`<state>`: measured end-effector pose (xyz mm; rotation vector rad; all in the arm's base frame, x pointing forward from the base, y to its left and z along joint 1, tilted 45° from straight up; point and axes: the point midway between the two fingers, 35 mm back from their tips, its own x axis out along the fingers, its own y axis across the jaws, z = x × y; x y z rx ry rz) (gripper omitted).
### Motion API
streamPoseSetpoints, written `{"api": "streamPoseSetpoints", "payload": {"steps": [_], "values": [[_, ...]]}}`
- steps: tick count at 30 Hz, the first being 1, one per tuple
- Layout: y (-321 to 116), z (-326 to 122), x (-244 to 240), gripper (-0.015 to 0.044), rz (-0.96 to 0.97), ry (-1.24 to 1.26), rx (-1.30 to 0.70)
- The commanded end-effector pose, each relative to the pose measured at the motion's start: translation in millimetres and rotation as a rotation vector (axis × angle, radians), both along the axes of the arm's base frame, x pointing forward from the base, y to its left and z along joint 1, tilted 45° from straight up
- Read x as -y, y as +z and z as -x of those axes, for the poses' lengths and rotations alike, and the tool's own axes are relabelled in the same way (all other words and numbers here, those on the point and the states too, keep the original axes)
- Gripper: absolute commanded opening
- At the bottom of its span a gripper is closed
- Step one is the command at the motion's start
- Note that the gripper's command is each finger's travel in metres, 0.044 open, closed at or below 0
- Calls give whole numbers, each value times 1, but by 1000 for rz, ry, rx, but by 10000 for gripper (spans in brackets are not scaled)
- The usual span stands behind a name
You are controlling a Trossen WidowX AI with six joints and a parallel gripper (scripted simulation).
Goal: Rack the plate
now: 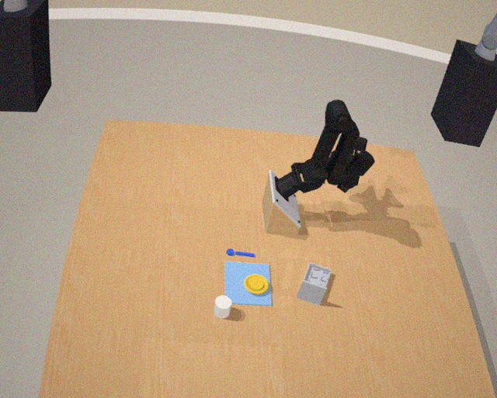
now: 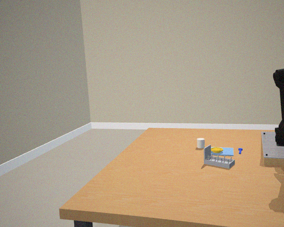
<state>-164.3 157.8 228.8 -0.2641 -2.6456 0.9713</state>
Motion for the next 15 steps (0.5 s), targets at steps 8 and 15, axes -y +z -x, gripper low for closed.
{"api": "streamPoseSetpoints", "payload": {"steps": [8,15], "values": [[0,-10,-23,400,93,-71,-9],[4,-30,-52,400,192,-175,-34]]}}
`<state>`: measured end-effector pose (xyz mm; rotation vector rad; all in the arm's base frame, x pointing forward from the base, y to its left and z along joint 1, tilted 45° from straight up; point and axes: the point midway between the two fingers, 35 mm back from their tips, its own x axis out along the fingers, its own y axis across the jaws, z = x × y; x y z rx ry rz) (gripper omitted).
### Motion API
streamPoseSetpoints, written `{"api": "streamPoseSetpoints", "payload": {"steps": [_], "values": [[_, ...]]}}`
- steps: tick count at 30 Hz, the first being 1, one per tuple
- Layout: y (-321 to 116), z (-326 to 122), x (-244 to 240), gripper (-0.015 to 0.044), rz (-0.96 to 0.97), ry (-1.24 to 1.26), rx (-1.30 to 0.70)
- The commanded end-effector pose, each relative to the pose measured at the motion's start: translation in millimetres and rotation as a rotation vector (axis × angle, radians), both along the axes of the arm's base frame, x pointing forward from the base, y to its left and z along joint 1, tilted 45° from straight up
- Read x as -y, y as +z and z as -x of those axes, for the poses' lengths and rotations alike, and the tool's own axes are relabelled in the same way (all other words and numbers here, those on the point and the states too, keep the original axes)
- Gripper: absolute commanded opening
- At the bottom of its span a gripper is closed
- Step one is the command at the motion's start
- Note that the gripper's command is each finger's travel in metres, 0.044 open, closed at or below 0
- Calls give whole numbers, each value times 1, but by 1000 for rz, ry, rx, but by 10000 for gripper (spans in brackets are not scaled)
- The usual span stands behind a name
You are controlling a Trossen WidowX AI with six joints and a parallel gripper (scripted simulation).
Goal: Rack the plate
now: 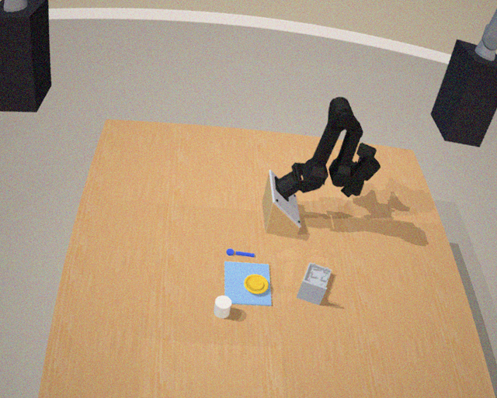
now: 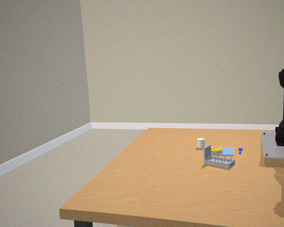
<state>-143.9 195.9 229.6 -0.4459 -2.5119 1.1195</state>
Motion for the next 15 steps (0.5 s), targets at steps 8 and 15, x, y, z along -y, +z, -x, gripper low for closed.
{"api": "streamPoseSetpoints", "payload": {"steps": [8,15], "values": [[7,-37,-44,400,150,-169,-53],[10,-64,-66,400,237,-273,-96]]}}
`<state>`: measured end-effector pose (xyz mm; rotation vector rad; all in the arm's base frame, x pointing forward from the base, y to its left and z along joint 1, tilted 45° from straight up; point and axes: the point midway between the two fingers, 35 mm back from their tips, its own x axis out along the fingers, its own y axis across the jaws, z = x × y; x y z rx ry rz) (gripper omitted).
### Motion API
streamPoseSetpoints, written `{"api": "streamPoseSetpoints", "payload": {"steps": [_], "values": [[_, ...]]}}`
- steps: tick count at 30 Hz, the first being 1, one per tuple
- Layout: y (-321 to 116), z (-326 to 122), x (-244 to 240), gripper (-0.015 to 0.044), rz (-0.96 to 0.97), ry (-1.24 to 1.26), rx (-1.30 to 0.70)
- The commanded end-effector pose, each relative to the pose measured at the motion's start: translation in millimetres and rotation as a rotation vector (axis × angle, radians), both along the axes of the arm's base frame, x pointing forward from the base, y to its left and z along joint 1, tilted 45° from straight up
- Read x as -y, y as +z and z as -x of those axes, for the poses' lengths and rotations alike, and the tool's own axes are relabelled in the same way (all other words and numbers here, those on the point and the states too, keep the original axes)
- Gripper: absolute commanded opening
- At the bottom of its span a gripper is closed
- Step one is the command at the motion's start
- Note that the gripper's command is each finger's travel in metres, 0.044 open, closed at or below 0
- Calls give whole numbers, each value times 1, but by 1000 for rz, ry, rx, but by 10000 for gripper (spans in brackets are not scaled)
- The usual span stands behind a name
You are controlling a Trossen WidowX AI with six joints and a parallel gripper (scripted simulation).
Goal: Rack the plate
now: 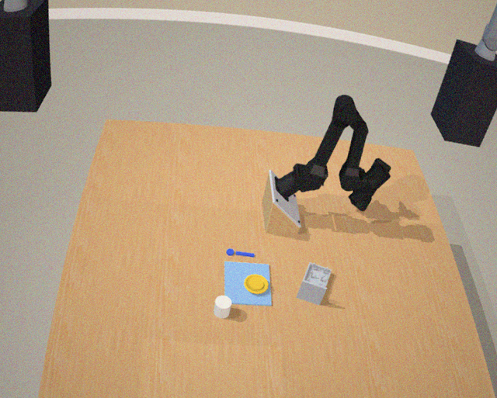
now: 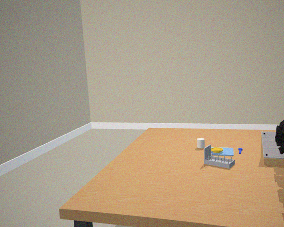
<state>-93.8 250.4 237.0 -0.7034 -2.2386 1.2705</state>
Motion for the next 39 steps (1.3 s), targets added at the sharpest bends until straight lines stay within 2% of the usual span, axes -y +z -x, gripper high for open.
{"api": "streamPoseSetpoints", "payload": {"steps": [1,20,24,39], "values": [[3,-19,-15,400,54,-70,-32],[9,-118,-58,400,276,-384,-208],[18,-143,-65,400,266,-471,-216],[8,-238,-68,400,429,-732,-382]]}}
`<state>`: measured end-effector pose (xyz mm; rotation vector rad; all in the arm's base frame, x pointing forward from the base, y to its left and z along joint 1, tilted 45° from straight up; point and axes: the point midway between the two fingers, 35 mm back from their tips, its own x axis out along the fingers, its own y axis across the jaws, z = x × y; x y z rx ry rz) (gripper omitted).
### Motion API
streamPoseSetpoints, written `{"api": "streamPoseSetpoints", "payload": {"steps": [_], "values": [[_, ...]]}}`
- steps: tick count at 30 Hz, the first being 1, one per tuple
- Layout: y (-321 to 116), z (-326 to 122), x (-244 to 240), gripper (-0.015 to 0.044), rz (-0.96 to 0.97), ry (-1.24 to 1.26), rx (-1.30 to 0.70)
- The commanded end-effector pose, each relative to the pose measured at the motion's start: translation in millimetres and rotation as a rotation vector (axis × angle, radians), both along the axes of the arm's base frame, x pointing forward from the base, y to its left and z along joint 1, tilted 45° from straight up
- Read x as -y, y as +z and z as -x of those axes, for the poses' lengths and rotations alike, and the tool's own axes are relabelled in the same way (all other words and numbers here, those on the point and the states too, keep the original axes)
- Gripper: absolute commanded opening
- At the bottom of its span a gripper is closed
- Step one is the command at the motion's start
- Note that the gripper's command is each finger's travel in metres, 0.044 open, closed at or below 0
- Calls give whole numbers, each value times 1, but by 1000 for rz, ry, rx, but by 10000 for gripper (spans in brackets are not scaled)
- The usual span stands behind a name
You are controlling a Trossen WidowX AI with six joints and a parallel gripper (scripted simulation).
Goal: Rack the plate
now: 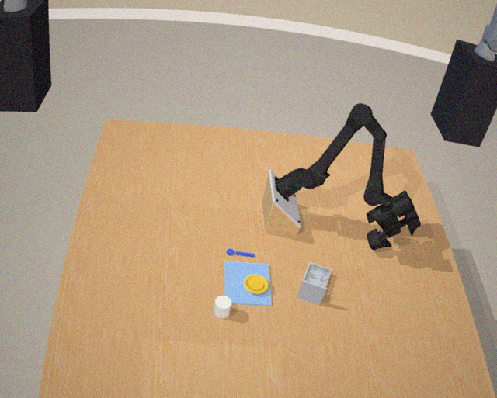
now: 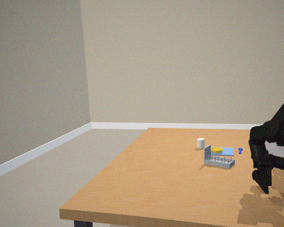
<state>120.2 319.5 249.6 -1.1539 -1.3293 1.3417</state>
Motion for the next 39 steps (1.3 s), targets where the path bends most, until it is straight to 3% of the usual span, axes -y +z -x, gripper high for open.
{"api": "streamPoseSetpoints", "payload": {"steps": [1,19,39], "values": [[-5,-31,2,400,46,-88,-59],[-44,-136,33,400,240,-391,-421],[-100,-232,119,400,380,-767,-941]]}}
